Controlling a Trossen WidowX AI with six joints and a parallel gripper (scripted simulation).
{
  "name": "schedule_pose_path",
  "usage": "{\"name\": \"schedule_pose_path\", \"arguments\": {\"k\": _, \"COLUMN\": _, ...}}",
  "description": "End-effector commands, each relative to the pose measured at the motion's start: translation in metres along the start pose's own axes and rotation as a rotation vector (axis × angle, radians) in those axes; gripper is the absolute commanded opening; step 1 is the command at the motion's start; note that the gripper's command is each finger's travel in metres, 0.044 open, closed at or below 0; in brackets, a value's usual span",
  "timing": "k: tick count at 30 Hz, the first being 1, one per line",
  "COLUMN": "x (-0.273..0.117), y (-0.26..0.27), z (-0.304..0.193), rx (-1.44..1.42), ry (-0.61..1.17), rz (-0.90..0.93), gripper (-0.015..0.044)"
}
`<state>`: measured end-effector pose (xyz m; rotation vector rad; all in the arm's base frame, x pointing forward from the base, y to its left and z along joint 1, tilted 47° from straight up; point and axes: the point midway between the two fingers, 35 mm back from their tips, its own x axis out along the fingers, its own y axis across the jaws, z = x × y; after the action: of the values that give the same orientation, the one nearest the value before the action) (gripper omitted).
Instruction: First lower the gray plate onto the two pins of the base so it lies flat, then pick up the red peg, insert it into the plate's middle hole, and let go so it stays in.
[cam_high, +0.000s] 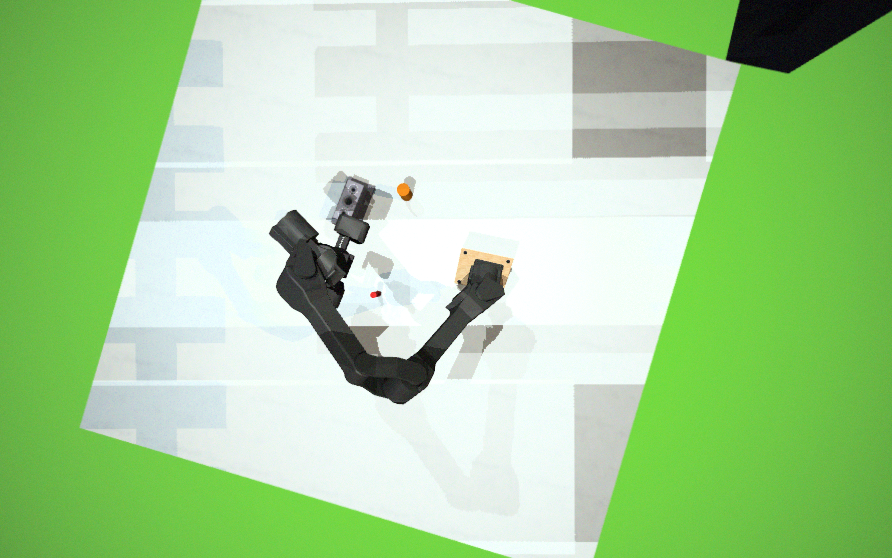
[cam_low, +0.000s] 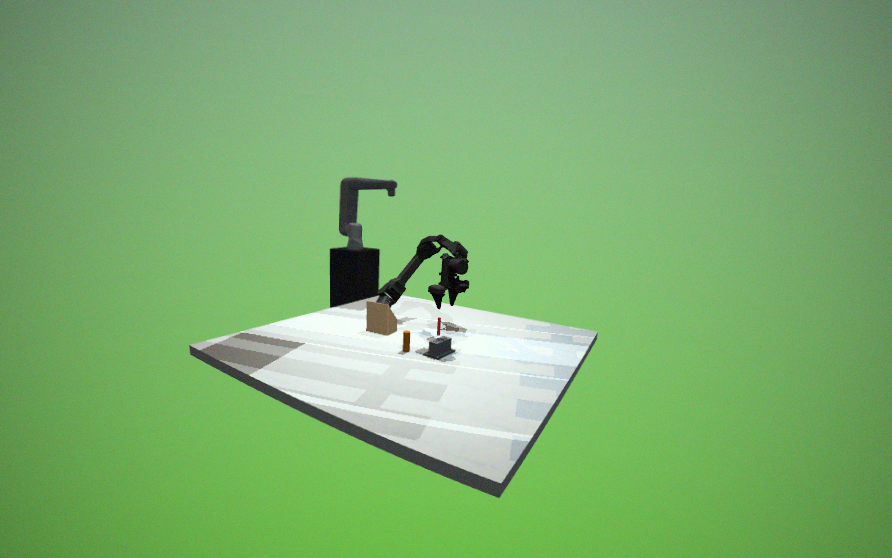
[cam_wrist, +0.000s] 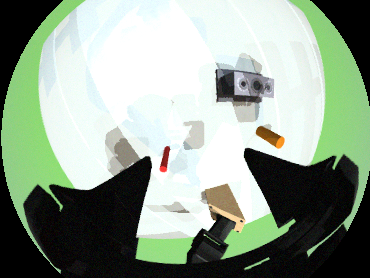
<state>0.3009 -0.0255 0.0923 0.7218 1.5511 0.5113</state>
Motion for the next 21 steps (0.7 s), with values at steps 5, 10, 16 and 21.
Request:
{"name": "schedule_pose_path", "arguments": {"k": 5, "x": 0.011, "y": 0.053, "z": -0.062, "rx": 0.946, "ry": 0.011, "rz": 0.03, "gripper": 0.044}}
{"name": "schedule_pose_path", "arguments": {"k": 10, "x": 0.011, "y": 0.054, "z": -0.063, "rx": 0.961, "ry": 0.012, "rz": 0.03, "gripper": 0.044}}
{"name": "schedule_pose_path", "arguments": {"k": 16, "x": 0.011, "y": 0.053, "z": -0.064, "rx": 0.961, "ry": 0.012, "rz": 0.03, "gripper": 0.044}}
{"name": "schedule_pose_path", "arguments": {"k": 21, "x": 0.011, "y": 0.053, "z": -0.064, "rx": 0.961, "ry": 0.012, "rz": 0.03, "gripper": 0.044}}
